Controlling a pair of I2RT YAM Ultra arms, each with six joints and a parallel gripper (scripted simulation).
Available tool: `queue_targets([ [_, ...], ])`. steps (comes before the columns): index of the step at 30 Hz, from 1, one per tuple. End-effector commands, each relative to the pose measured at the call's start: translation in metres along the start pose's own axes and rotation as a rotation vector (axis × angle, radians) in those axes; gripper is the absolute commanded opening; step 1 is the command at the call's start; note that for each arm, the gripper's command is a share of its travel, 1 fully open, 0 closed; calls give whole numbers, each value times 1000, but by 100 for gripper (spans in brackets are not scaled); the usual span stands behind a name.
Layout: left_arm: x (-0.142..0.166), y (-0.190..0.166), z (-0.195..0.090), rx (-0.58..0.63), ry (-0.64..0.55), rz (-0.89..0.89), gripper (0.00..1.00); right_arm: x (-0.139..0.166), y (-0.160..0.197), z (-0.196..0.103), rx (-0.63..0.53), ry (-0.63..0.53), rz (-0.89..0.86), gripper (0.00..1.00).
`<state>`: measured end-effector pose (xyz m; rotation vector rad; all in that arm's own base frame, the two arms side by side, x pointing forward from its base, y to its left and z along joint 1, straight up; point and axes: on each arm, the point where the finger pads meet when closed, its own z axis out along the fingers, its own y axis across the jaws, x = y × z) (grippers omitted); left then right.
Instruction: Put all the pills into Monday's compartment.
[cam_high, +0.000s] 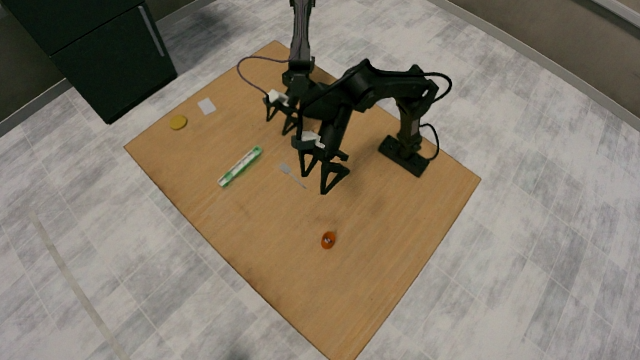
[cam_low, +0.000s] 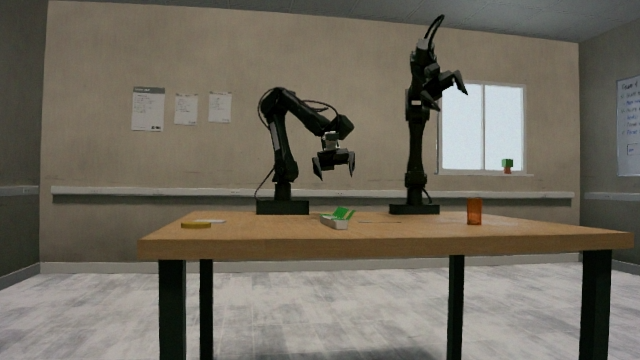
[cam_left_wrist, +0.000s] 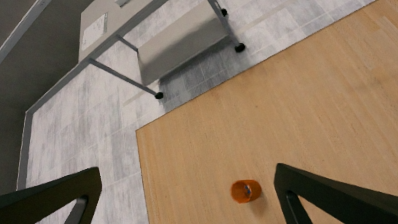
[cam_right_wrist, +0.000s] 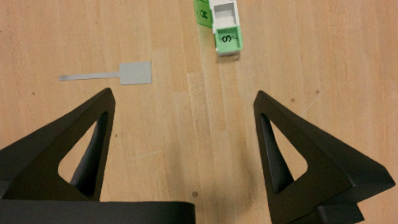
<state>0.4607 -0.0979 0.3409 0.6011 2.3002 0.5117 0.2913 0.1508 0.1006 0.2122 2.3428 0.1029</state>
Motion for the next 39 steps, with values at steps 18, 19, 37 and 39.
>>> queue_targets([
  [18, -3, 4, -6, -7, -19, -10, 100, -2, 1, -1, -4, -6, 4, 100],
  [19, -3, 3, -6, 1, -21, -13, 100, -6, 4, -1, -15, -19, 6, 100],
  [37, 88, 23, -96, 134, -96, -228, 100, -32, 150, 11, -434, -276, -174, 100],
  [39, 106, 21, -107, 147, -101, -254, 100, -29, 170, 14, -483, -296, -208, 100],
])
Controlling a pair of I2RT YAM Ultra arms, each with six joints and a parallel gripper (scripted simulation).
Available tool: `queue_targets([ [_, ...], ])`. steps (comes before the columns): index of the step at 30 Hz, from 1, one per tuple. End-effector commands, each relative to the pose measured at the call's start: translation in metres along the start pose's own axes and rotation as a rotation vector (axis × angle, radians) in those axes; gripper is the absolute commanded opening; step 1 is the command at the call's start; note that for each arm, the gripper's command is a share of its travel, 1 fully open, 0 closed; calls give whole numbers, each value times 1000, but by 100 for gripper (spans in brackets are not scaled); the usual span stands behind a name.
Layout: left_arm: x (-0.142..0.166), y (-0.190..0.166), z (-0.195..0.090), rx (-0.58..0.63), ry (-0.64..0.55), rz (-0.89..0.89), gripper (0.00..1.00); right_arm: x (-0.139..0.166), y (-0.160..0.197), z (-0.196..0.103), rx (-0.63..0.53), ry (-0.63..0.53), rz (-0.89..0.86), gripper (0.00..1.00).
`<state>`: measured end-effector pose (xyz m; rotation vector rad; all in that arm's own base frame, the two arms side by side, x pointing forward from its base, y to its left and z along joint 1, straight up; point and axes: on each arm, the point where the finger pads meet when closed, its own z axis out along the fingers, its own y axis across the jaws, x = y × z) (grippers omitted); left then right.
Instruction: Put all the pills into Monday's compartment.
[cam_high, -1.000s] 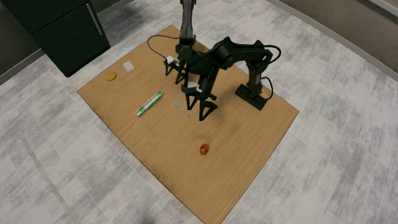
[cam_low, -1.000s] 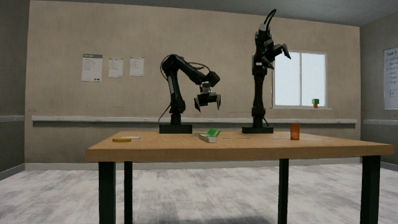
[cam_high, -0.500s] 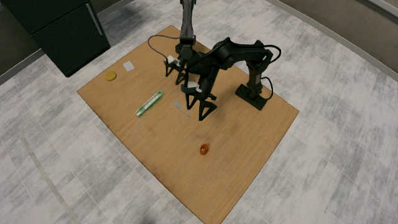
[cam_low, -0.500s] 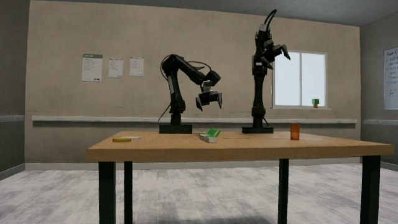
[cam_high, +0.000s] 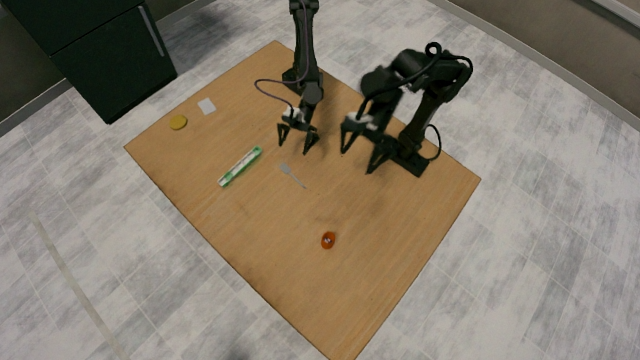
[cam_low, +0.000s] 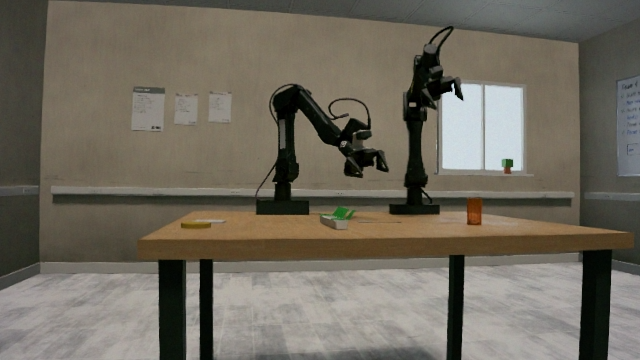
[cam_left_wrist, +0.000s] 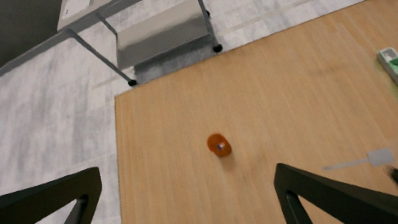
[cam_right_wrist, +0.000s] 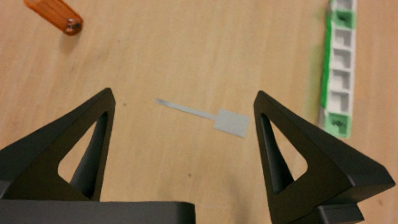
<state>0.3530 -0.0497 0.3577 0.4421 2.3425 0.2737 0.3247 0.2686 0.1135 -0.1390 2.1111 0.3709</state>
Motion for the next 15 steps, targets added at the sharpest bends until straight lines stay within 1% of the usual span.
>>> queue_targets([
  [1, 25, 3, -36, 36, -80, -77, 100, -24, 49, 21, -164, -125, -57, 100],
  [4, 55, 0, -52, 58, -96, -121, 100, -25, 73, 38, -237, -161, -107, 100],
  [8, 92, -5, -76, 78, -150, -175, 100, -26, 104, 57, -334, -206, -169, 100],
  [10, 112, -11, -83, 94, -167, -204, 100, -25, 123, 68, -393, -231, -207, 100],
  [12, 112, -11, -83, 94, -167, -204, 100, -25, 123, 68, -393, -231, -207, 100],
  [15, 140, -20, -94, 108, -211, -242, 100, -25, 147, 84, -467, -263, -254, 100],
])
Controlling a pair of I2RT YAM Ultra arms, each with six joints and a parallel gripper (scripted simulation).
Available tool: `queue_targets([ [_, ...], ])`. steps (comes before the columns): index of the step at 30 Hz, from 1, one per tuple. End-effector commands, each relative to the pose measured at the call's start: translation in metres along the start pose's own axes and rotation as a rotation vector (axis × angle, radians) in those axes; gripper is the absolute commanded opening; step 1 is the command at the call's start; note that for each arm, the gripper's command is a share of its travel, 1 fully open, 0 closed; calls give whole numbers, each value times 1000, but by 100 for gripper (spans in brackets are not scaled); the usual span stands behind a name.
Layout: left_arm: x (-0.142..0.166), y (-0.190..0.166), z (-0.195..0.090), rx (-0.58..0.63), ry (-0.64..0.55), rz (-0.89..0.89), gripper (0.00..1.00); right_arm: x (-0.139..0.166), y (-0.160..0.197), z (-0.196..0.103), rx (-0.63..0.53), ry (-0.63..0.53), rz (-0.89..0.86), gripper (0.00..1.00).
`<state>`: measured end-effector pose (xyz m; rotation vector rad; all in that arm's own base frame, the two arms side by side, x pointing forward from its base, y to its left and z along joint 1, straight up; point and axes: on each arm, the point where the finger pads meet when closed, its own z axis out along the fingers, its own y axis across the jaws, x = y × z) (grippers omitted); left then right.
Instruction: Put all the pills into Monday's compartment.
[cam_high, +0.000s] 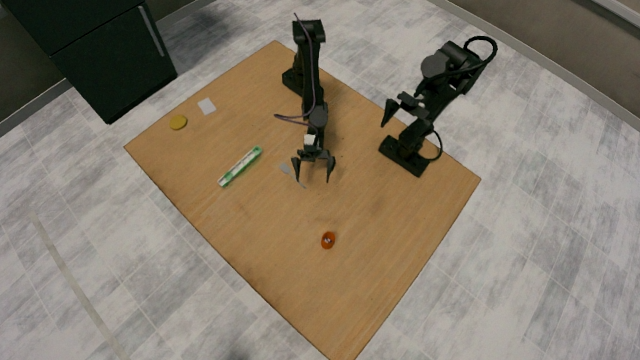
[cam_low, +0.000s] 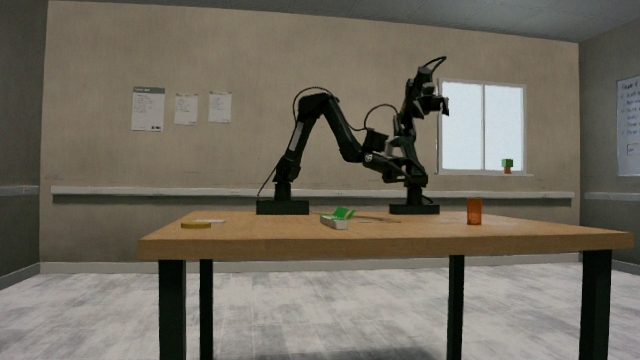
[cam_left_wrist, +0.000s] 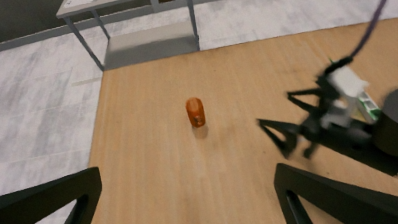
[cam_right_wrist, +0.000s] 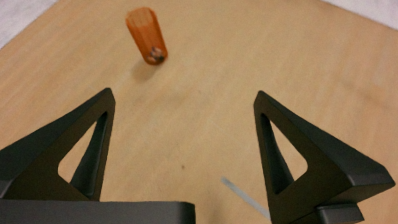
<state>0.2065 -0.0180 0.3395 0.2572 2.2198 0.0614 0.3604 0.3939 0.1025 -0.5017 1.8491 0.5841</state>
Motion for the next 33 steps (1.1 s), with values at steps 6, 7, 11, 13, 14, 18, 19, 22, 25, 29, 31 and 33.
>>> queue_targets([
  [6, 63, -16, -16, 59, -75, -97, 100, -28, 48, 63, -221, -162, -113, 100],
  [7, 67, -17, -16, 60, -80, -97, 100, -28, 50, 67, -231, -168, -118, 100],
  [11, 80, -20, -16, 60, -101, -112, 100, -30, 57, 81, -259, -188, -135, 100],
  [13, 83, -20, -15, 60, -101, -113, 100, -31, 58, 83, -262, -192, -136, 100],
  [14, 83, -20, -15, 60, -101, -113, 100, -31, 58, 83, -262, -192, -136, 100],
  [18, 87, -20, -15, 53, -100, -112, 100, -29, 57, 89, -253, -185, -128, 100],
  [19, 87, -20, -15, 53, -100, -112, 100, -29, 57, 89, -253, -185, -128, 100],
  [22, 87, -20, -15, 53, -100, -112, 100, -29, 57, 89, -254, -185, -128, 100],
  [25, 85, -19, -16, 53, -97, -112, 100, -29, 57, 89, -254, -185, -128, 100],
  [29, 85, -19, -16, 53, -97, -112, 100, -34, 54, 88, -232, -212, -141, 77],
  [31, 85, -19, -16, 53, -97, -112, 100, -34, 54, 88, -232, -212, -141, 77],
  [33, 85, -19, -16, 53, -97, -112, 100, -27, 54, 92, -206, -218, -158, 65],
])
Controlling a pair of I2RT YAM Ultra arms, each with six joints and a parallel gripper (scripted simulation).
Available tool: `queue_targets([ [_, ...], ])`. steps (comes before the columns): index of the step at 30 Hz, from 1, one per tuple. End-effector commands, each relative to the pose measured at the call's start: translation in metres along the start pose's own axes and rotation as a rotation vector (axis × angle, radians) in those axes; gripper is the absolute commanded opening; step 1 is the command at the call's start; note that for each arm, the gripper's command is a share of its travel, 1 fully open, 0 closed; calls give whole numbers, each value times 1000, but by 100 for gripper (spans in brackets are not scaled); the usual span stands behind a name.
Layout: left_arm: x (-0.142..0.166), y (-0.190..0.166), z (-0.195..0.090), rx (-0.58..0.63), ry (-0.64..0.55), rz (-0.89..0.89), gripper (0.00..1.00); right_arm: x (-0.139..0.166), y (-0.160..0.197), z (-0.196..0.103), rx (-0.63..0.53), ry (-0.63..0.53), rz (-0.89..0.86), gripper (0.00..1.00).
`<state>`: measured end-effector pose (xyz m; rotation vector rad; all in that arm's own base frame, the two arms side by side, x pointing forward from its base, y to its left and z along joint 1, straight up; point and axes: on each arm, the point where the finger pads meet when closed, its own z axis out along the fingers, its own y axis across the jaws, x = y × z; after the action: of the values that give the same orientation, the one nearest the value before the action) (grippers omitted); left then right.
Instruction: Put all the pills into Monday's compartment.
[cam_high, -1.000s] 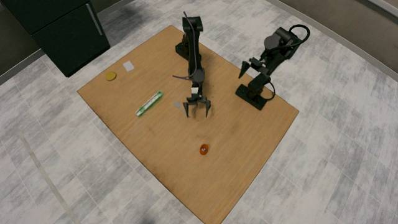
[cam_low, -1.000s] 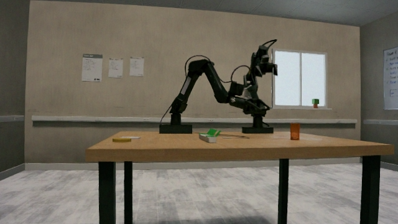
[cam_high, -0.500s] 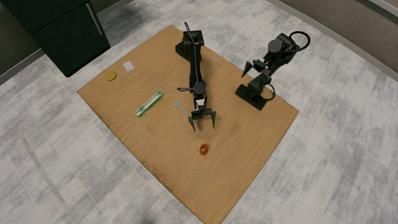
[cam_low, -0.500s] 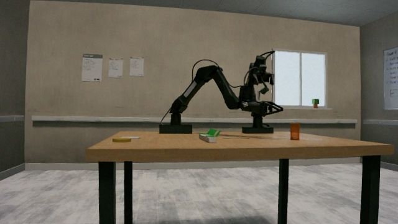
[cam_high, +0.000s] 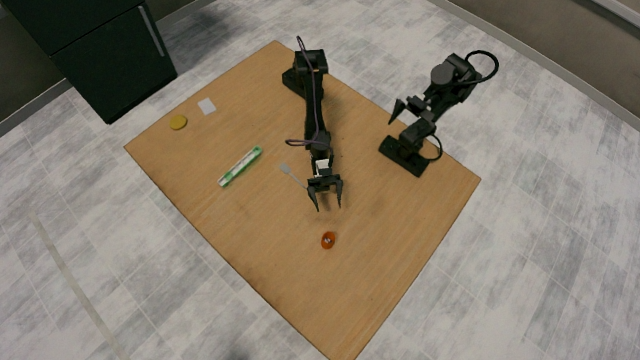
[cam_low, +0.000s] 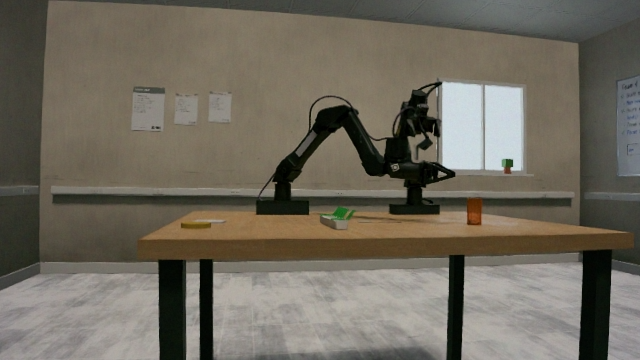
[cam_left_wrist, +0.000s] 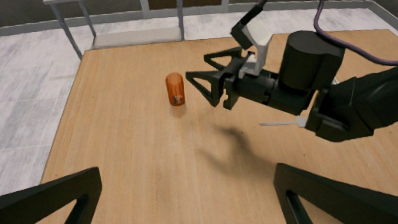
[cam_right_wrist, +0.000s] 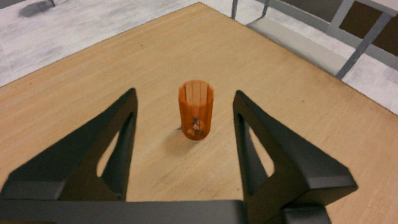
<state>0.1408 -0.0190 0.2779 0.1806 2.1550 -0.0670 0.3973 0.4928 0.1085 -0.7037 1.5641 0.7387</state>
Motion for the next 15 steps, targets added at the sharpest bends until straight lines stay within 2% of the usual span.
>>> queue_targets([
  [1, -2, 0, -2, -6, -20, -13, 100, 9, -4, 8, 42, -18, -36, 65],
  [7, -2, 0, -2, -6, -20, -13, 100, 61, -7, 18, 78, 48, -62, 65],
  [12, -2, 0, -2, -6, -20, -13, 100, 78, -5, 21, 72, 67, -66, 65],
  [15, -2, 0, -2, -6, -20, -13, 100, 79, -5, 21, 71, 67, -66, 65],
])
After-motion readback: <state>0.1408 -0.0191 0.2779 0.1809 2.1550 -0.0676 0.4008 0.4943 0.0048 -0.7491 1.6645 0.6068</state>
